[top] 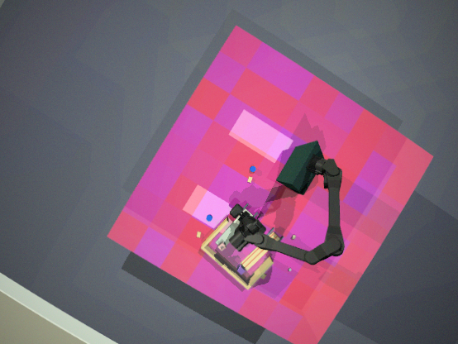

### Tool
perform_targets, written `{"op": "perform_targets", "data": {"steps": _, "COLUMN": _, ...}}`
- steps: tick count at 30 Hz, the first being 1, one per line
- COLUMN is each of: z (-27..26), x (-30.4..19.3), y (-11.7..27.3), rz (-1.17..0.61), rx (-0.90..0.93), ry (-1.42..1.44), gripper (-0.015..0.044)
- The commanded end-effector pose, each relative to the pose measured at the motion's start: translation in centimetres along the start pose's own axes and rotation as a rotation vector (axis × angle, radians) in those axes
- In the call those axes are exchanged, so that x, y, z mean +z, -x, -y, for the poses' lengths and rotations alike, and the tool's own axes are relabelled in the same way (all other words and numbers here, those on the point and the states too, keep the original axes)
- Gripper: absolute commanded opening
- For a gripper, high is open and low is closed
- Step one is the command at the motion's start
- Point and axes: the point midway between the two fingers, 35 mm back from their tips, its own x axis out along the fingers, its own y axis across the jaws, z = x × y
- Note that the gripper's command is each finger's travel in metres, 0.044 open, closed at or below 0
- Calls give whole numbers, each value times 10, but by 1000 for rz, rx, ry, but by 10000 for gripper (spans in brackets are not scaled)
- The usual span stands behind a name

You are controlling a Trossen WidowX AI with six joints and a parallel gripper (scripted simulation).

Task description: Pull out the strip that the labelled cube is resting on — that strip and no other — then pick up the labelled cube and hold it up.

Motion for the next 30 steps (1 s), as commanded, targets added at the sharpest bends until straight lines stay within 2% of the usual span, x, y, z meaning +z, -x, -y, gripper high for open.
{"op": "perform_targets", "data": {"steps": 1, "z": 0, "x": -1, "y": -5, "rz": -7, "rx": 4, "ry": -2, "gripper": 0}}
{"op": "perform_targets", "data": {"steps": 17, "z": 0, "x": 3, "y": -6, "rz": -7, "rx": 4, "ry": -1, "gripper": 0}}
{"op": "perform_targets", "data": {"steps": 30, "z": 0, "x": -15, "y": -7, "rz": -8, "rx": 4, "ry": -2, "gripper": 0}}
